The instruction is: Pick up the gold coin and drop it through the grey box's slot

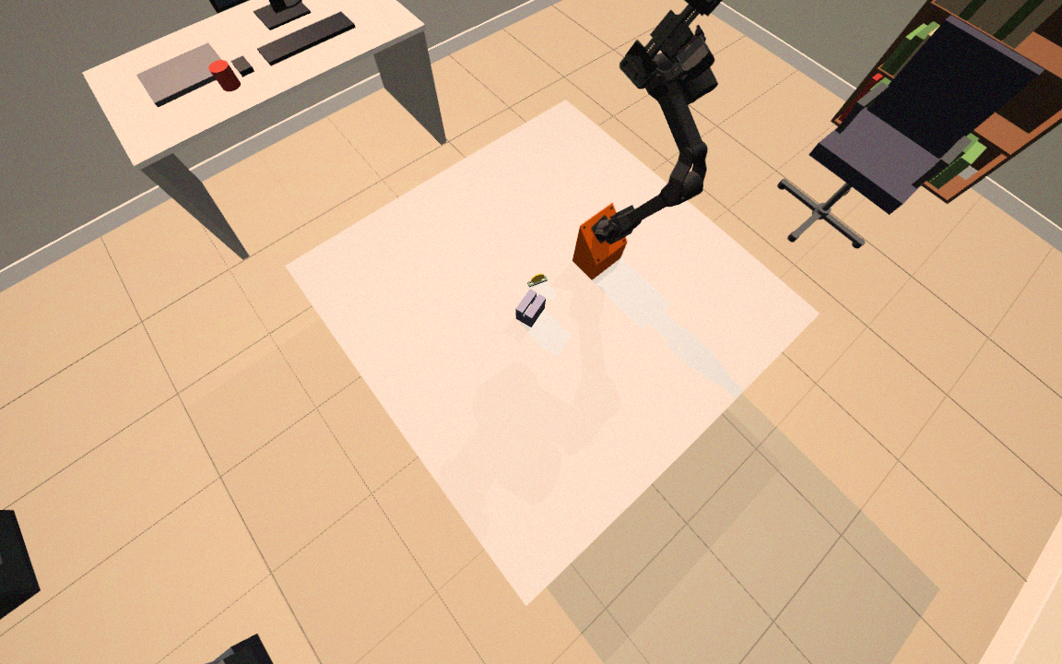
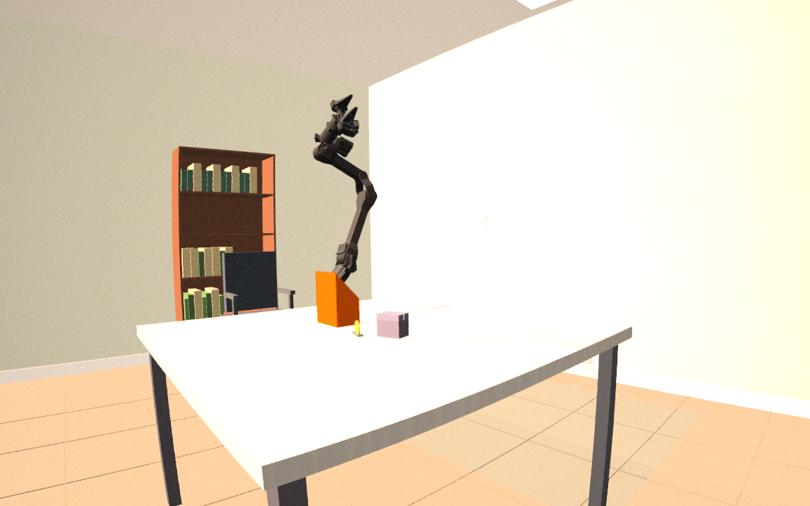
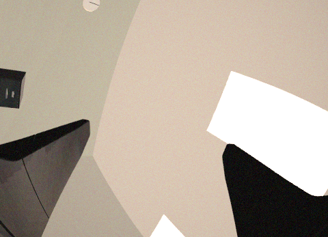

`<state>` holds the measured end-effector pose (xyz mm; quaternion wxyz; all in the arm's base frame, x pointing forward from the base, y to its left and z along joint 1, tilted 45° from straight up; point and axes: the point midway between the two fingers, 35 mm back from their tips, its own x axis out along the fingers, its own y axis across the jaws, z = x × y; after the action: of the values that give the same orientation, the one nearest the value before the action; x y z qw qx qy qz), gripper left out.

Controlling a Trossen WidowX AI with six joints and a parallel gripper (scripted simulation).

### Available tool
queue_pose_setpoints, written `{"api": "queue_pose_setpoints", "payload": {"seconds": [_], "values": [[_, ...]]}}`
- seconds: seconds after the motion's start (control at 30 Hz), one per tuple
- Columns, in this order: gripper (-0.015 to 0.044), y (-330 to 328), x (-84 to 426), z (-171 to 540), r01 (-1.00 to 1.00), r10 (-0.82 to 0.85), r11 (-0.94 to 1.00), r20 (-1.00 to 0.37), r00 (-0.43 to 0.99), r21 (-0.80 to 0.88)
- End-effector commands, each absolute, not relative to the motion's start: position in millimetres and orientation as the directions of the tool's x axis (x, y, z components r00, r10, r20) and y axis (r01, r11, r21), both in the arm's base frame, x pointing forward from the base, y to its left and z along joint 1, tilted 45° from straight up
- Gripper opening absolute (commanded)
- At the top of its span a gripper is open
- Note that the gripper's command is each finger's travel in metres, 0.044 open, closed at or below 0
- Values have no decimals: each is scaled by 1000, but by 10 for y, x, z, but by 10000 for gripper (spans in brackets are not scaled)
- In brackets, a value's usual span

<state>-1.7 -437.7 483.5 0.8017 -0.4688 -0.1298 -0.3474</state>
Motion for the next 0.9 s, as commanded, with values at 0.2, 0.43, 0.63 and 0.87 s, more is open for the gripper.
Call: {"api": "queue_pose_setpoints", "payload": {"seconds": [0.2, 0.43, 0.63, 0.87], "values": [[216, -4656, 206, 4601, 713, -499, 431, 513, 699, -553], [161, -4982, 640, 4096, 706, -575, 588, 409, 708, -395], [161, -5150, 1242, 3372, 648, -609, 732, 226, 760, -209], [161, -5001, 1965, 2430, 556, -555, 831, -35, 831, 10]]}}
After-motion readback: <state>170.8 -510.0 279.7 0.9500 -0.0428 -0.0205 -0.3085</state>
